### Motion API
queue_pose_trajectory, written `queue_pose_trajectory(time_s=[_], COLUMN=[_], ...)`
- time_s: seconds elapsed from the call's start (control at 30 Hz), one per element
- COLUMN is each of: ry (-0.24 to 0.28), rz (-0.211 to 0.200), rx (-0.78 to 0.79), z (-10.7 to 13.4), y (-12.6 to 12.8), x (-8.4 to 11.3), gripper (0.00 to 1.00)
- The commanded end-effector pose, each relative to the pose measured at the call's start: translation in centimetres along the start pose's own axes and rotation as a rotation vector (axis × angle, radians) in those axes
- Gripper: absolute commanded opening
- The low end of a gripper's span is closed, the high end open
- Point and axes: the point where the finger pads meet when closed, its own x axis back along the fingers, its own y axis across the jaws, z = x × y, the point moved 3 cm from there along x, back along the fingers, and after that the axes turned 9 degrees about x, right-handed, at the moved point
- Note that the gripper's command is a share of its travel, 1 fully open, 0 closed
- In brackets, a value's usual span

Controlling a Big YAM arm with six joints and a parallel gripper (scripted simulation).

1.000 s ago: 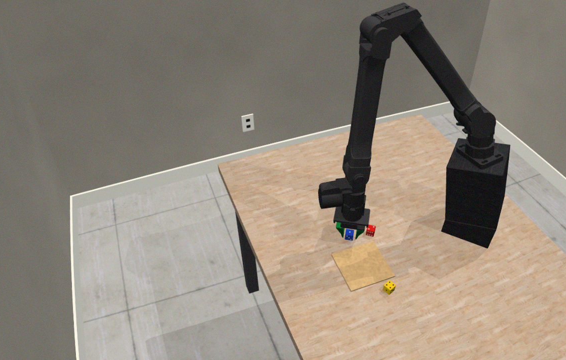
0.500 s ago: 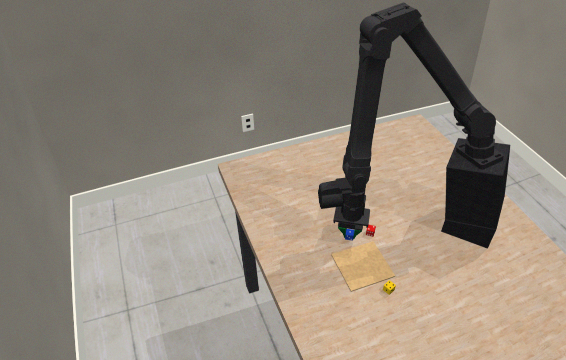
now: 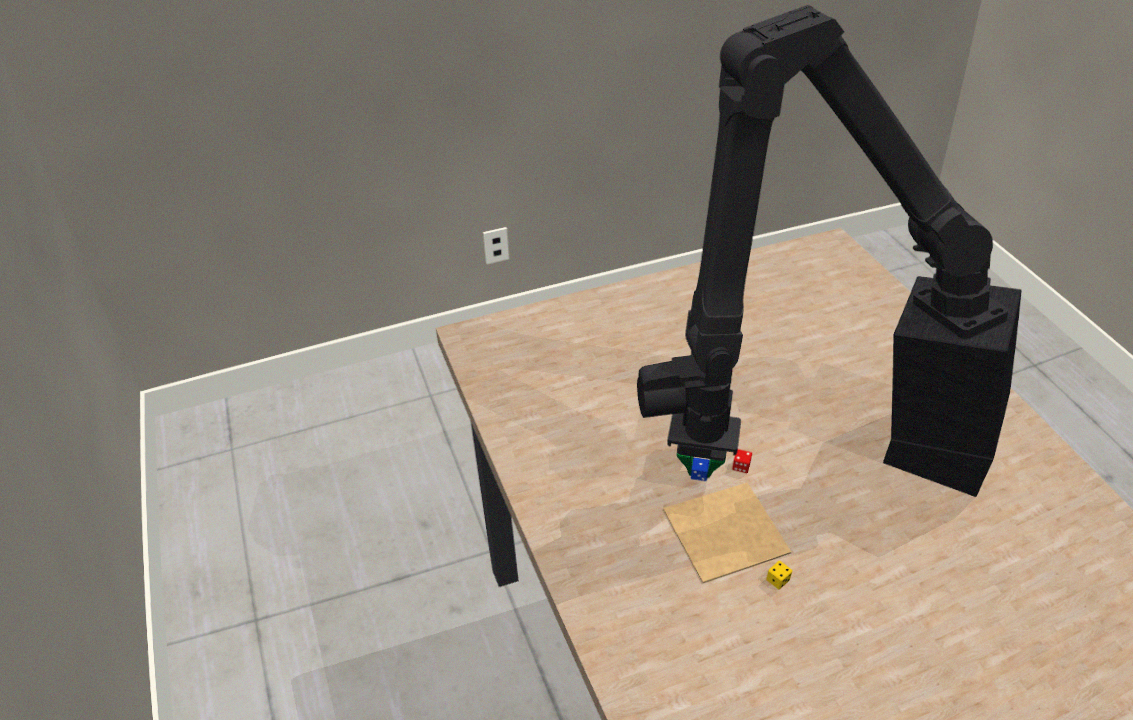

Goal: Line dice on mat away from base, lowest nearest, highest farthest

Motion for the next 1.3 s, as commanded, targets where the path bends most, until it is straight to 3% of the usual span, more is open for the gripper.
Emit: queue_pose_trajectory(time_s=[0.0, 0.6, 0.67, 0.93, 1.0, 1.03, 1.1, 1.27], ry=[0.007, 0.008, 0.005, 0.004, 0.004, 0.010, 0.005, 0.005], rz=[-0.036, -0.045, -0.024, -0.021, -0.021, -0.043, -0.021, -0.021], rx=[0.000, -0.001, 0.002, 0.001, 0.001, -0.002, 0.001, 0.000], z=[-0.1, 0.0, 0.0, 0.4, 0.4, 0.7, 0.4, 0.4], y=[1.2, 1.5, 0.7, 0.4, 0.4, 1.7, 0.4, 0.3], x=[0.5, 0.9, 1.3, 6.0, 6.0, 7.0, 8.2, 10.6], gripper=[0.20, 0.20, 0.20, 0.20, 0.20, 0.20, 0.20, 0.20])
